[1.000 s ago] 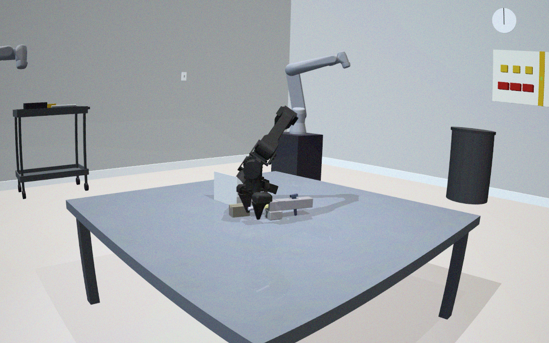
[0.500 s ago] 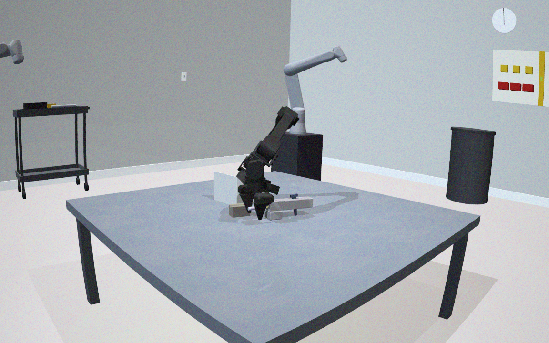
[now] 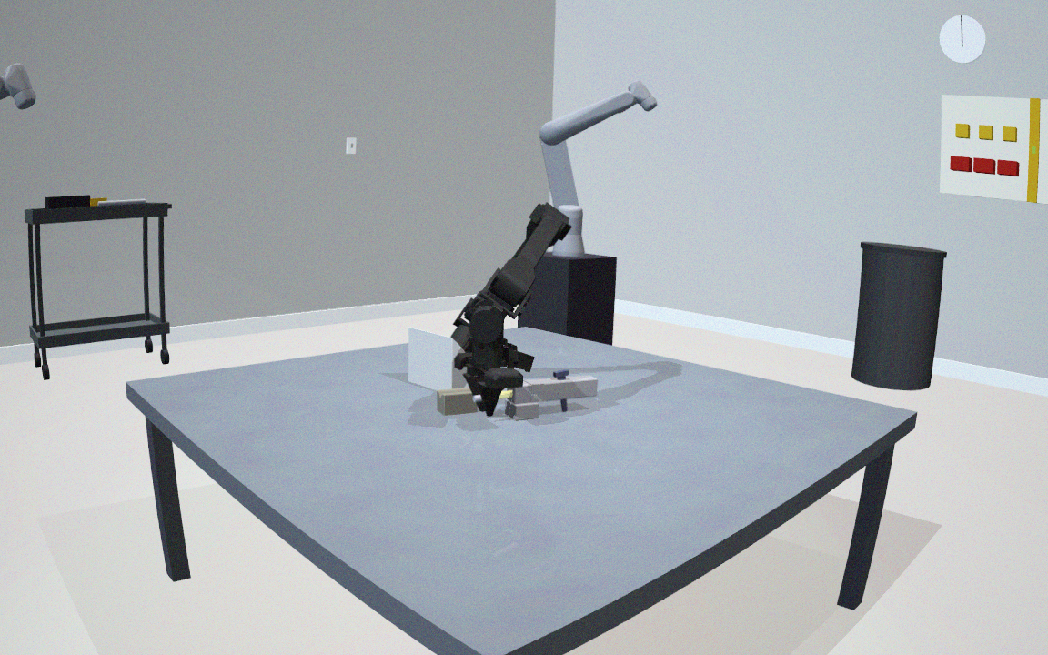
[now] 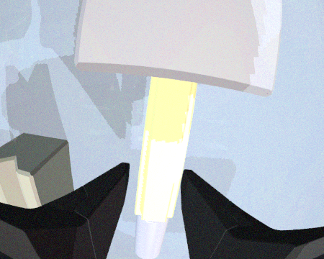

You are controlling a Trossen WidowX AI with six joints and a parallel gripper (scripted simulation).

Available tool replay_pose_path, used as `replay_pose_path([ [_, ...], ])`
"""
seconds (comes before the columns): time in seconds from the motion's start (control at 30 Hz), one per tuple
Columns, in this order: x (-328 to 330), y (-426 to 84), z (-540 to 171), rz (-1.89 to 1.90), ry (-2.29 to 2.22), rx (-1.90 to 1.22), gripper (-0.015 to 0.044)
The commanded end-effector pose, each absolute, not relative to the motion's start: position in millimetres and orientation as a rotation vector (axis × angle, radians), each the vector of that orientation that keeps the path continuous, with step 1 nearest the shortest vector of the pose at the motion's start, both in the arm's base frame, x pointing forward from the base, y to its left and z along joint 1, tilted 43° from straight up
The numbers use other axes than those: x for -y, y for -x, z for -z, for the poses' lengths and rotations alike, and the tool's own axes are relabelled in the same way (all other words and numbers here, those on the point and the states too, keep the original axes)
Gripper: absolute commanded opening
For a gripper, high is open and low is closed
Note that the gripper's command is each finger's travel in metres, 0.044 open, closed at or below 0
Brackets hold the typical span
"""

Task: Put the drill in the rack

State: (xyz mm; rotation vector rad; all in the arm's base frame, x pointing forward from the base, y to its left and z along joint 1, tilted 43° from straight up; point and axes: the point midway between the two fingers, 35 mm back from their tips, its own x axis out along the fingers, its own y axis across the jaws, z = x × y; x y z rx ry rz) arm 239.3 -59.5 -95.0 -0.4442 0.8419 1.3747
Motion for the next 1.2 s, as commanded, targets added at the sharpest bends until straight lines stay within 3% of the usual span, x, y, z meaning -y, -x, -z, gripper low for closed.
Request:
replay_pose_path([
  [0.0,59.6,-239.2,95.1,-1.375,0.444,-0.842,0.0046],
  [0.23,59.6,-239.2,95.1,-1.375,0.444,-0.842,0.0000],
  [1.17,80.1,-232.0,109.3,-1.376,0.442,-0.843,0.0000],
])
